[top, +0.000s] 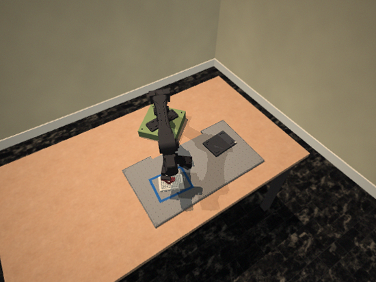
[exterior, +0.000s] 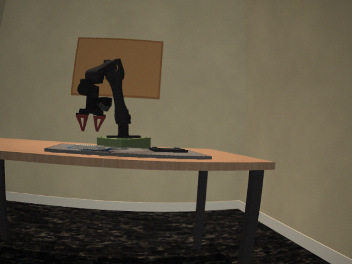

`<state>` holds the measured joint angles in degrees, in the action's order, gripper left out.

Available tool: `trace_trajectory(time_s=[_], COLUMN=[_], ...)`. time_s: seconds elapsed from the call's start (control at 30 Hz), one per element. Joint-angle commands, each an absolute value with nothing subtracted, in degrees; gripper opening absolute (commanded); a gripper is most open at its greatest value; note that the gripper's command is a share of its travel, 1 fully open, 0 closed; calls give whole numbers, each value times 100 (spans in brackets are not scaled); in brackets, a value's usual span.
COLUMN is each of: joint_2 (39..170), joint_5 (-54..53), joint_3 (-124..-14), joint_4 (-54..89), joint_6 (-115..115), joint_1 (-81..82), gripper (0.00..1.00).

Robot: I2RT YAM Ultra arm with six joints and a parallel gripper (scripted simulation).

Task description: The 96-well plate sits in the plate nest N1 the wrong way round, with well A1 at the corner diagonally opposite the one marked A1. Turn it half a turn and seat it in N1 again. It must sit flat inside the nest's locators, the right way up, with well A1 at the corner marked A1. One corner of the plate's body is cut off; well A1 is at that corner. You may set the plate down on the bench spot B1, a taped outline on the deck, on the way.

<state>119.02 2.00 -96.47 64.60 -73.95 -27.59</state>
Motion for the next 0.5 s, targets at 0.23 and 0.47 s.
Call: trace_trajectory(time_s=[0.23,0.47], joint_2=[11798,11798], joint_5=[167,167], joint_3=[-9694,-9694], joint_4=[6482,6482], joint_6=[-5487,-4150], joint_1=[-2754,-2754], gripper=[100,100])
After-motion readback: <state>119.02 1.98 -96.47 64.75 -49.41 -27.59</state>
